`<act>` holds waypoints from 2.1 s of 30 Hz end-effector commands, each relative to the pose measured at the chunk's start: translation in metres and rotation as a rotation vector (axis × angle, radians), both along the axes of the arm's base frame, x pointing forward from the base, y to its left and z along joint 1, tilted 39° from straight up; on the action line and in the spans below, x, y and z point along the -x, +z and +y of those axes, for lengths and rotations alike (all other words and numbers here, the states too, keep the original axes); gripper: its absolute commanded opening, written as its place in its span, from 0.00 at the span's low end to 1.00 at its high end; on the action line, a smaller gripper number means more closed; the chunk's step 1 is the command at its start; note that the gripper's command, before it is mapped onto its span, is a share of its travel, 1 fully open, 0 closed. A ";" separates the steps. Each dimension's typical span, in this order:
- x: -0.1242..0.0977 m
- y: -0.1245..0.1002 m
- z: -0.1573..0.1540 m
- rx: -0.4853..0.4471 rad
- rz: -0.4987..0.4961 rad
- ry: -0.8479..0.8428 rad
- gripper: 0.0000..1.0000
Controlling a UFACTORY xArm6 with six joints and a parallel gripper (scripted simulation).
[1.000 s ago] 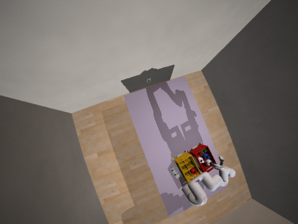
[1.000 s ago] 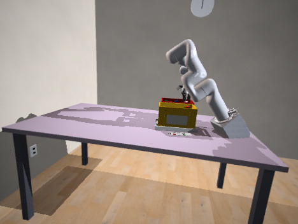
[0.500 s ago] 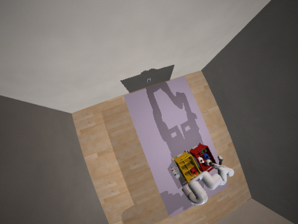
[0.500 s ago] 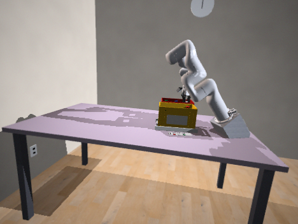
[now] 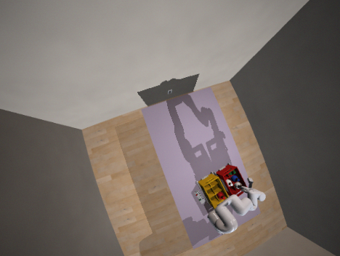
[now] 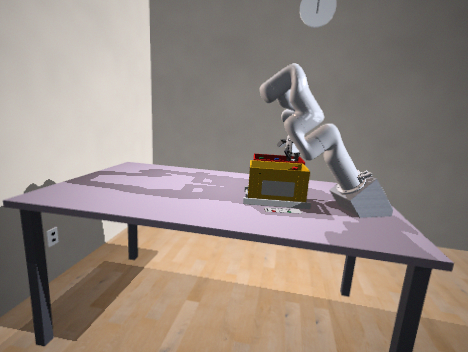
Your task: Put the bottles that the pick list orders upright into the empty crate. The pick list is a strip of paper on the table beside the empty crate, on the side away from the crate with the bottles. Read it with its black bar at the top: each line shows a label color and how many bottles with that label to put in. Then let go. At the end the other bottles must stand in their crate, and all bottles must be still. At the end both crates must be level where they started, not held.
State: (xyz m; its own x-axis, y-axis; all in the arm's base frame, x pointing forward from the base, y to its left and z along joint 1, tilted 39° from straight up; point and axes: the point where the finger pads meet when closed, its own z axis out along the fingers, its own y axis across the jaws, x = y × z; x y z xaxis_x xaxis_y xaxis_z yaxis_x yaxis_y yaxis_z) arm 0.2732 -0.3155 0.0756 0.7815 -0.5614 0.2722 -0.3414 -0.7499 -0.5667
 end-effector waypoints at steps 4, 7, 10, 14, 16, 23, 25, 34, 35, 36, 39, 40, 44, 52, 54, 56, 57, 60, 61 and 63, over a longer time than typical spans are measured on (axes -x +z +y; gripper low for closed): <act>0.000 0.000 -0.001 0.003 -0.001 -0.001 0.65; 0.001 0.003 -0.002 0.003 -0.001 -0.001 0.00; 0.001 0.003 -0.002 0.003 -0.001 -0.001 0.00; 0.001 0.003 -0.002 0.003 -0.001 -0.001 0.00; 0.001 0.003 -0.002 0.003 -0.001 -0.001 0.00; 0.001 0.003 -0.002 0.003 -0.001 -0.001 0.00; 0.001 0.003 -0.002 0.003 -0.001 -0.001 0.00; 0.001 0.003 -0.002 0.003 -0.001 -0.001 0.00; 0.001 0.003 -0.002 0.003 -0.001 -0.001 0.00; 0.001 0.003 -0.002 0.003 -0.001 -0.001 0.00; 0.001 0.003 -0.002 0.003 -0.001 -0.001 0.00; 0.001 0.003 -0.002 0.003 -0.001 -0.001 0.00; 0.001 0.003 -0.002 0.003 -0.001 -0.001 0.00; 0.003 0.006 -0.004 0.003 -0.001 -0.001 0.00; 0.005 0.008 -0.005 0.003 -0.001 -0.001 0.00; 0.007 0.011 -0.006 0.003 -0.001 -0.001 0.00; 0.007 0.012 -0.006 0.003 -0.001 -0.001 0.00; 0.009 0.015 -0.008 0.003 -0.001 -0.001 0.00; 0.009 0.015 -0.008 0.003 -0.001 -0.001 0.00; 0.011 0.017 -0.009 0.003 -0.001 -0.001 0.00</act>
